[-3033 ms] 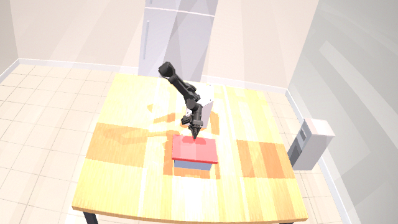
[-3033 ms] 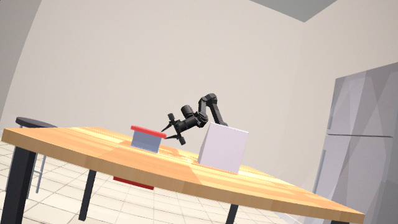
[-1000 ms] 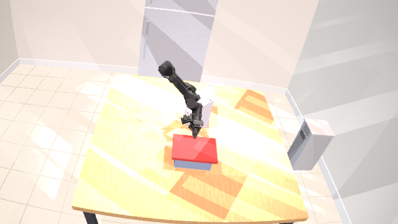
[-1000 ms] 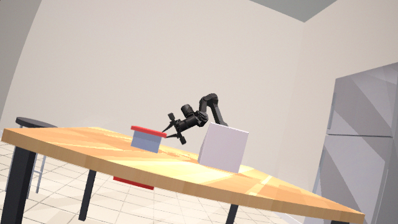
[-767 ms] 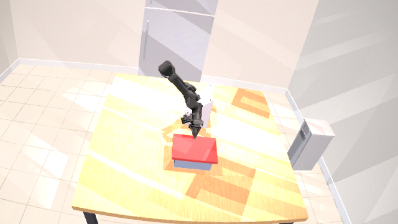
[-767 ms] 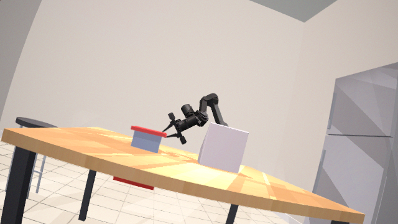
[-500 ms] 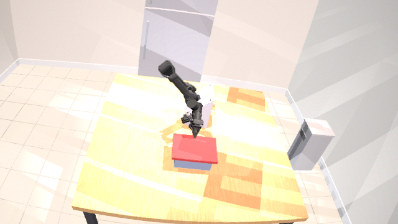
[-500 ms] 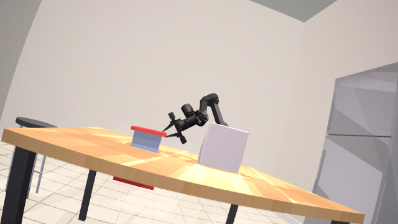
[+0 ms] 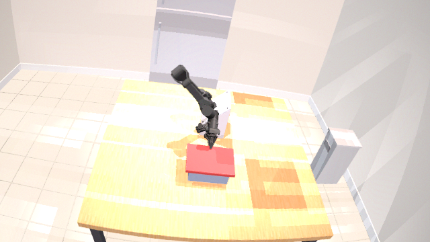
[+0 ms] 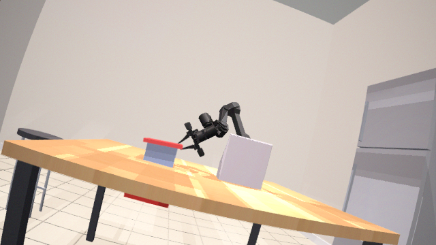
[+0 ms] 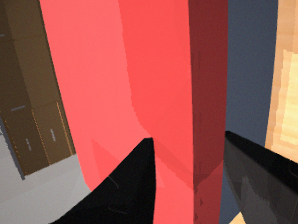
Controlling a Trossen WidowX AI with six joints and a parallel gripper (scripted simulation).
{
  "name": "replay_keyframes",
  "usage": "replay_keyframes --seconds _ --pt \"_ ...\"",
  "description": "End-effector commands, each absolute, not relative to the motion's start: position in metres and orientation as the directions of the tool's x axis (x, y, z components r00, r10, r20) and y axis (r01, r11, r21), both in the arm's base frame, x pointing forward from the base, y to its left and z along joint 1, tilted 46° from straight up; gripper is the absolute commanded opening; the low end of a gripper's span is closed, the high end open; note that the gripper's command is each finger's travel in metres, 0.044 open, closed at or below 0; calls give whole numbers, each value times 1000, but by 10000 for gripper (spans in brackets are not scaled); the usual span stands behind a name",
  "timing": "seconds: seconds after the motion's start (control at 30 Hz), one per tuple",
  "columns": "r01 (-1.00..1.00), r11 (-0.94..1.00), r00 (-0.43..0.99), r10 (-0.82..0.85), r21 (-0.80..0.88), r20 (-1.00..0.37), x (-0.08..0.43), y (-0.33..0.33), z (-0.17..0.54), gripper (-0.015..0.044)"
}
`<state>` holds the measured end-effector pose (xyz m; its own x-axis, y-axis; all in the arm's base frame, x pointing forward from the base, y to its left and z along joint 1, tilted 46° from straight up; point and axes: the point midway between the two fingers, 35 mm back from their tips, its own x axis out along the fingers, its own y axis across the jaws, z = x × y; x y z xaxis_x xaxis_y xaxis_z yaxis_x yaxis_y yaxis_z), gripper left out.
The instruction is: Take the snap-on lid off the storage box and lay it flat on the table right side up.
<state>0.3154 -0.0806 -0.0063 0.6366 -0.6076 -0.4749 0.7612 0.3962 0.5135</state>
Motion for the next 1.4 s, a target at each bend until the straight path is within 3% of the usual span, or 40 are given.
replay_keyframes --seconds 0.0,1.37 --pt "756 399 643 -605 520 -470 316 -78 -3 0" --pt "759 397 639 -607 516 -473 319 -78 -4 0"
